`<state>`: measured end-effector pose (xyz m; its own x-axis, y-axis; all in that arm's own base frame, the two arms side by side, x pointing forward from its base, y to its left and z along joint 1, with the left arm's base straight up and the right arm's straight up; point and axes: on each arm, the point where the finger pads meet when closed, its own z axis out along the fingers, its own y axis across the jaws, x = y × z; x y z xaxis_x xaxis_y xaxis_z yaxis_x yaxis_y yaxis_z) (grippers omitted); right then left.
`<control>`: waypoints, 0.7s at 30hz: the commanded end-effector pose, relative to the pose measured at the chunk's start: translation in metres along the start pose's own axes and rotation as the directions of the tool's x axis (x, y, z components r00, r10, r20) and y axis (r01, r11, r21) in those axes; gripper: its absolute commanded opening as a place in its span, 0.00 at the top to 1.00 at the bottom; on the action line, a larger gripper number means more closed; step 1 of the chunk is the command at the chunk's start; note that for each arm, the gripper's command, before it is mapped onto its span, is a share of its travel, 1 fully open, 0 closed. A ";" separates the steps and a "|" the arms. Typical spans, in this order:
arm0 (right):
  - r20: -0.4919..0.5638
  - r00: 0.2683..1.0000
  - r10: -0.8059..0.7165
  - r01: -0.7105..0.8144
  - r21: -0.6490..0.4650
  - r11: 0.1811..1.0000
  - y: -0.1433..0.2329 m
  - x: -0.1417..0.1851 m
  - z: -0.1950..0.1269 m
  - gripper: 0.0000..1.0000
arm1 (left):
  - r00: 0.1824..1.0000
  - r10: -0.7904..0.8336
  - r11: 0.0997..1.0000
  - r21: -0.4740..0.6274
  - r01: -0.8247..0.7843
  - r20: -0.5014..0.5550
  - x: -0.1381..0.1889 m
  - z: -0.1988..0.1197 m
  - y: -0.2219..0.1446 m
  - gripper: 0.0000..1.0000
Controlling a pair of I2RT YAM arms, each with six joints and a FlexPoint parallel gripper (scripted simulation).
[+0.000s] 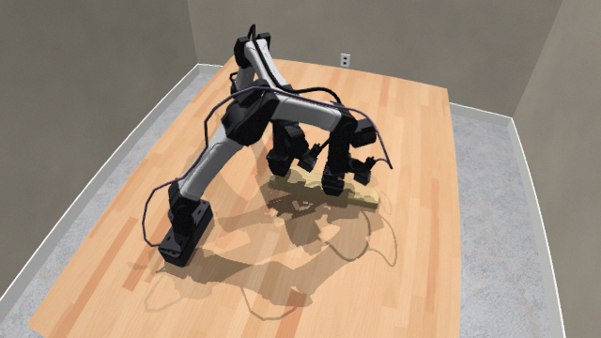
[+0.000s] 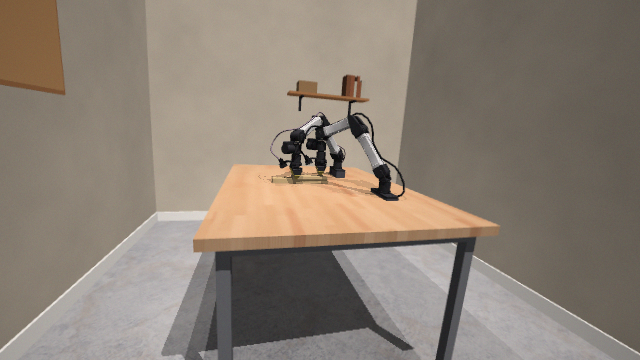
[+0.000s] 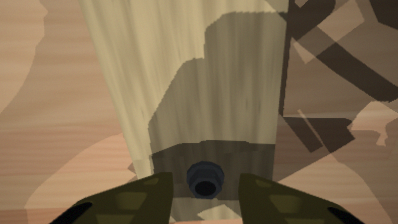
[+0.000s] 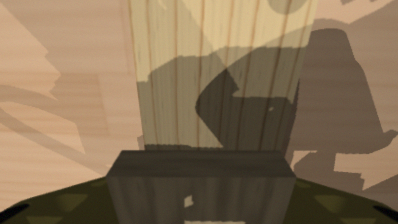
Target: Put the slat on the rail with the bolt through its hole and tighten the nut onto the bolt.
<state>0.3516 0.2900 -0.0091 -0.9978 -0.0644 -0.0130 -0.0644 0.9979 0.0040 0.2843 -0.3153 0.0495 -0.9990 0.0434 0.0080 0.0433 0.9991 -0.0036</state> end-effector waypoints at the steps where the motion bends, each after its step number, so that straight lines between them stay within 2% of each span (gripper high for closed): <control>1: 0.012 1.000 0.004 -0.004 -0.010 1.000 0.002 -0.003 -0.005 0.33 | 0.940 -0.341 0.940 0.020 0.341 0.020 -0.003 -0.019 -0.001 0.64; 4: 0.012 1.000 0.004 -0.004 -0.010 1.000 0.002 -0.003 -0.005 0.33 | 0.890 -0.456 0.890 0.024 0.456 0.021 -0.003 -0.019 -0.001 0.64; 21: 0.012 1.000 0.004 -0.004 -0.010 1.000 0.002 -0.003 -0.005 0.33 | 0.890 -0.456 0.890 0.024 0.456 0.020 -0.003 -0.019 -0.001 0.64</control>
<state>0.3516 0.2900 -0.0091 -0.9978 -0.0644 -0.0130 -0.0644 0.9979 0.0040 0.2834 -0.3135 0.0495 -0.9141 -0.4054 0.0085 -0.4054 0.9141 0.0088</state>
